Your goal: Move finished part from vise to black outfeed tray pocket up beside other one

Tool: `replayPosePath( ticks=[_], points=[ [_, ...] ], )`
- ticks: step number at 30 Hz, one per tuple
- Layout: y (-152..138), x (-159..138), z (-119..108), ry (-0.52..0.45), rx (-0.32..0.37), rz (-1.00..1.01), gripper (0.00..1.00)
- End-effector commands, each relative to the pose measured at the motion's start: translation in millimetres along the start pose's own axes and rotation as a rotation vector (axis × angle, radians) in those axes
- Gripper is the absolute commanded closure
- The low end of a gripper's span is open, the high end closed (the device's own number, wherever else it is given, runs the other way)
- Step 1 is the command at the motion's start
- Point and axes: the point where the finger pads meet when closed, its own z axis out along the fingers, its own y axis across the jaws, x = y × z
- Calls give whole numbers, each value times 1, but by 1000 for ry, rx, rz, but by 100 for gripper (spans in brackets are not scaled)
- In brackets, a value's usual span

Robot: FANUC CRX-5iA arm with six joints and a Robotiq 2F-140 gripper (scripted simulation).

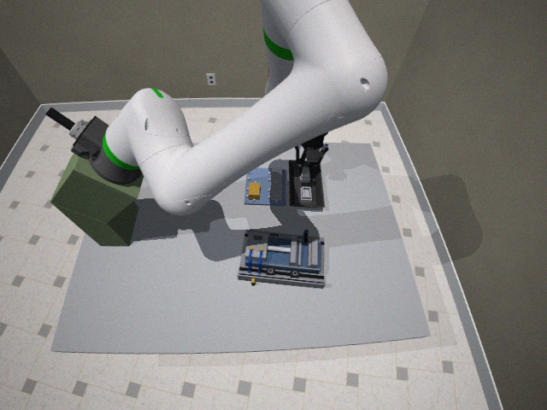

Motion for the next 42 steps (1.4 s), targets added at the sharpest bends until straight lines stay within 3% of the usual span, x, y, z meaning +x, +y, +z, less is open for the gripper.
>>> replayPosePath(
  ticks=[1,10,11,42],
  points=[
    [-1,0,-1,-1,1,0,90],
    [-1,0,-1,-1,1,0,90],
    [-1,0,-1,-1,1,0,54],
    [-1,0,-1,-1,1,0,54]
  ],
)
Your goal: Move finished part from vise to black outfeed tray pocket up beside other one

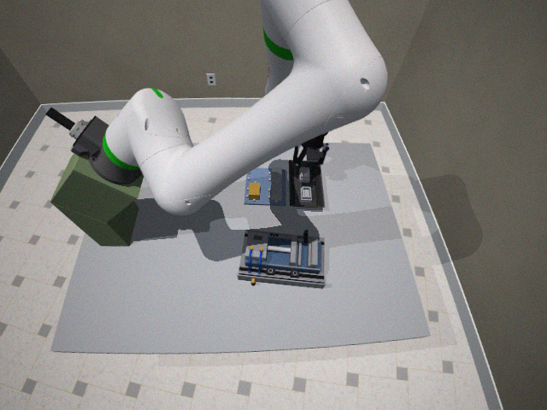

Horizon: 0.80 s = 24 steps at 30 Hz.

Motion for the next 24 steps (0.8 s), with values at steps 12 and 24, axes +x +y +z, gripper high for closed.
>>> replayPosePath(
  ticks=[12,24],
  points=[
    [-1,0,-11,-1,1,0,54],
    [-1,0,-56,-1,1,0,54]
  ],
)
